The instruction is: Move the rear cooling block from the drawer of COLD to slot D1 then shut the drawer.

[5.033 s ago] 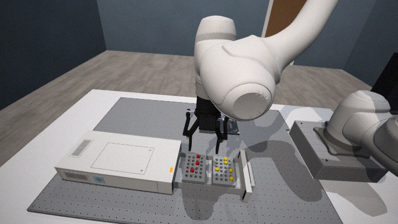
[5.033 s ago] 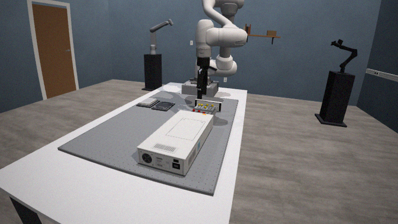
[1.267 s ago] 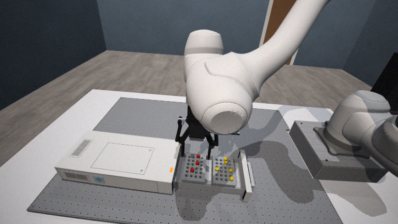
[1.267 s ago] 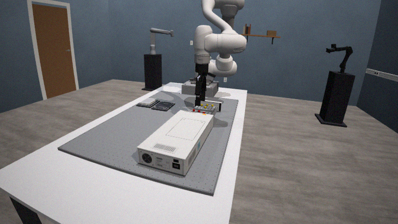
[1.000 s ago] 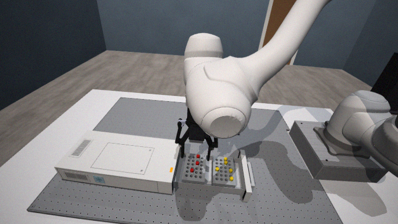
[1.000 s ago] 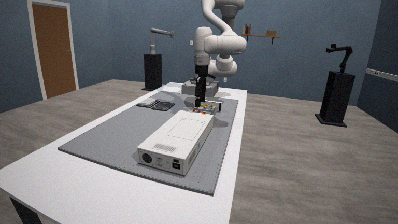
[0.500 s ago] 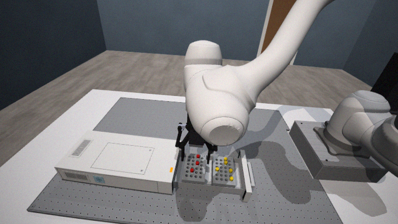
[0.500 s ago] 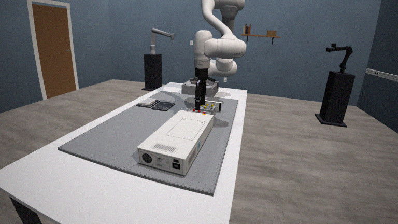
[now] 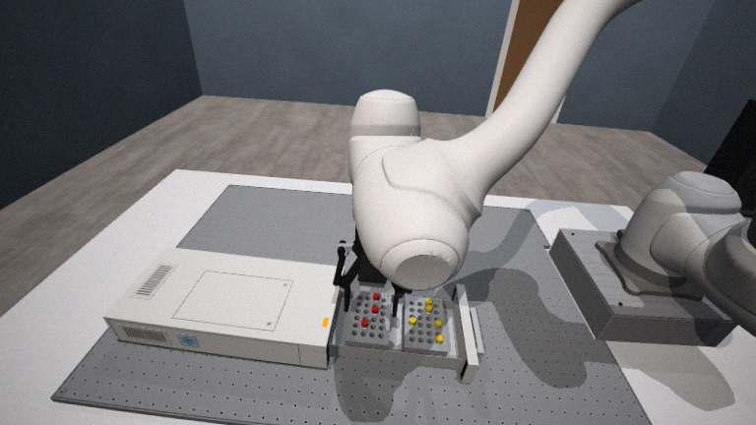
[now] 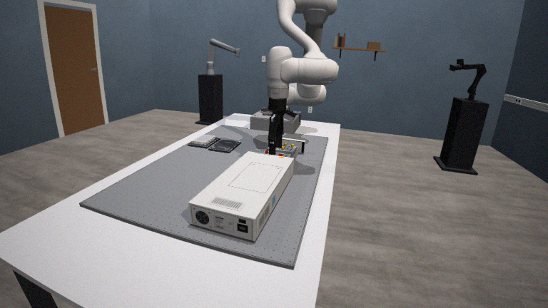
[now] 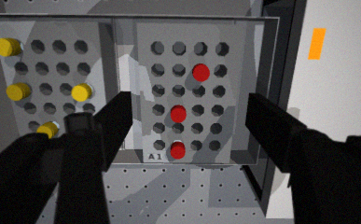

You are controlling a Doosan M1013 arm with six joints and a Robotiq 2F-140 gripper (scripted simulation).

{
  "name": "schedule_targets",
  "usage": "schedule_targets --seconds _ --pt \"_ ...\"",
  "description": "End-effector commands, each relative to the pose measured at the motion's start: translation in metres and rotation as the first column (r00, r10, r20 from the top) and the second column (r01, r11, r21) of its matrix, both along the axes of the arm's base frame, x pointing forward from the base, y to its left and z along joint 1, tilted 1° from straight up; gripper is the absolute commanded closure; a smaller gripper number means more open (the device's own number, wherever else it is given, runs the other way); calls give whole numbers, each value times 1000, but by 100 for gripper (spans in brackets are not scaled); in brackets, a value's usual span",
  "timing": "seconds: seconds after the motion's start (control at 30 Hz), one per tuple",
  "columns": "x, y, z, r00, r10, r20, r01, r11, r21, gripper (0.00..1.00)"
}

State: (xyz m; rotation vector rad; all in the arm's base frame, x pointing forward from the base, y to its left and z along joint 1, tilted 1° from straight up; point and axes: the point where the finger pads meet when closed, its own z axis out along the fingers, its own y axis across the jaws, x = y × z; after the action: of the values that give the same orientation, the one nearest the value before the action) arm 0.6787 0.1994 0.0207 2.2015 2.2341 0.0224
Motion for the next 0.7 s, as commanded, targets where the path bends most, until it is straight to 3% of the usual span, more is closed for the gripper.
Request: schedule_targets --seconds 0.0,0.27,0.67 --pt "-1 3 -6 1000 1 -1 -1 1000 -1 34" --pt "0 2 -3 1000 1 0 -1 1000 0 34" --pt "-1 3 -19 1000 1 -1 -1 1000 -1 34"
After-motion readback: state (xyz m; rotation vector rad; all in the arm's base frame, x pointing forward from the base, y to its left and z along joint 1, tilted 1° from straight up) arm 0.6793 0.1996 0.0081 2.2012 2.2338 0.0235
